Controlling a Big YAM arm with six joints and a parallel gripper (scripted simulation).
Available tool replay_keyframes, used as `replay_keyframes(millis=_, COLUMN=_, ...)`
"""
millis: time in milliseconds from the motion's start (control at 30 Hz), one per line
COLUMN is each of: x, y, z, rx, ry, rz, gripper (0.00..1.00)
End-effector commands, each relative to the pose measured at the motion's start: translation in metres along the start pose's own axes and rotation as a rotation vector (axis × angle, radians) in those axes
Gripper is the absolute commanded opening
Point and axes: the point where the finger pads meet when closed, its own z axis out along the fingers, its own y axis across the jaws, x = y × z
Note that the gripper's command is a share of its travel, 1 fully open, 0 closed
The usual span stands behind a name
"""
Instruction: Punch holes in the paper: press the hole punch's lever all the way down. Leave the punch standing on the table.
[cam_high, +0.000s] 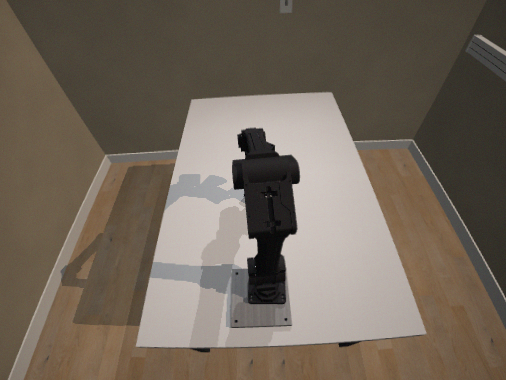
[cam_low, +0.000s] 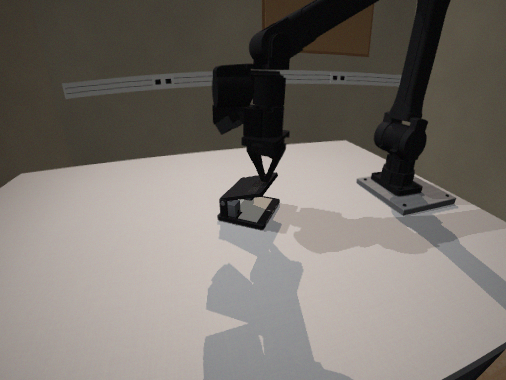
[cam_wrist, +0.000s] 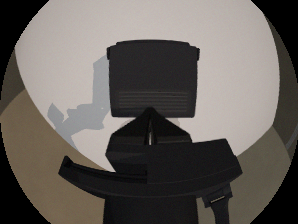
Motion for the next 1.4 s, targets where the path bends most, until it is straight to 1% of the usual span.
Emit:
replay_keyframes(millis=0, x=0.001, y=0.000, z=0.003, rx=0.016, ry=0.036, rz=-0.009, gripper=0.00)
replay_keyframes(millis=133, x=-0.005, y=0.003, z=-0.004, rx=0.009, ry=0.027, rz=-0.008, gripper=0.00)
replay_keyframes(millis=1167, x=-0.007, y=0.003, z=-0.007, rx=0.008, ry=0.024, rz=-0.005, gripper=0.00)
replay_keyframes(millis=1367, x=-0.010, y=0.006, z=-0.014, rx=0.002, ry=0.016, rz=-0.005, gripper=0.00)
